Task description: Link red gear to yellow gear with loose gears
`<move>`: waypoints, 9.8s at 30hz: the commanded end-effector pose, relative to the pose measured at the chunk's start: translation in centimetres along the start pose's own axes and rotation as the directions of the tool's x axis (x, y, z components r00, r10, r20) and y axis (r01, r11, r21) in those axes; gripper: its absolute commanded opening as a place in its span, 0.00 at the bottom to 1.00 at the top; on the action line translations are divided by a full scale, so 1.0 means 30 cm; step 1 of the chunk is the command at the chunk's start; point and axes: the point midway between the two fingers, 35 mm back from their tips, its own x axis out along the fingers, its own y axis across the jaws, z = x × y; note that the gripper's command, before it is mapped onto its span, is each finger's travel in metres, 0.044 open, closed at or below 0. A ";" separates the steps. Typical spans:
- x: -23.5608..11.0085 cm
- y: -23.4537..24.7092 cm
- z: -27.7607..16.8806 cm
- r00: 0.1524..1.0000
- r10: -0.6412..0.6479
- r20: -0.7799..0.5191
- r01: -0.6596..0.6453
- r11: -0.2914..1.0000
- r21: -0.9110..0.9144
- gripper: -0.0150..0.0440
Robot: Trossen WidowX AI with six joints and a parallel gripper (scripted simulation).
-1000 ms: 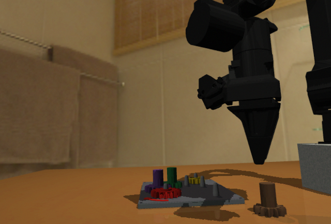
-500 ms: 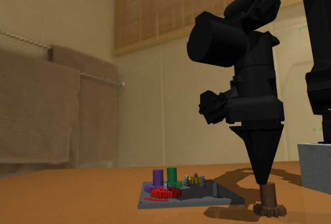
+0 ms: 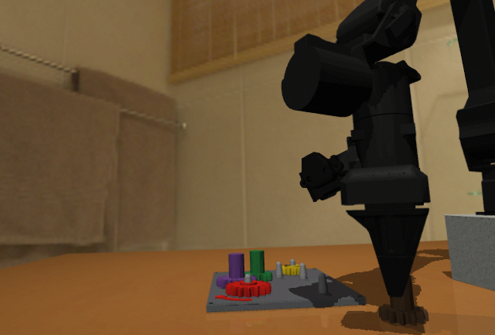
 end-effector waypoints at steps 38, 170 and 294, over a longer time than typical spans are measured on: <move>-0.093 0.020 0.017 1.000 -0.001 -0.007 0.001 1.000 0.007 0.25; -0.225 -0.387 0.527 1.000 -0.013 0.005 0.013 1.000 0.014 0.25; -0.064 -0.457 0.570 1.000 -0.013 0.007 0.010 0.290 -0.957 0.25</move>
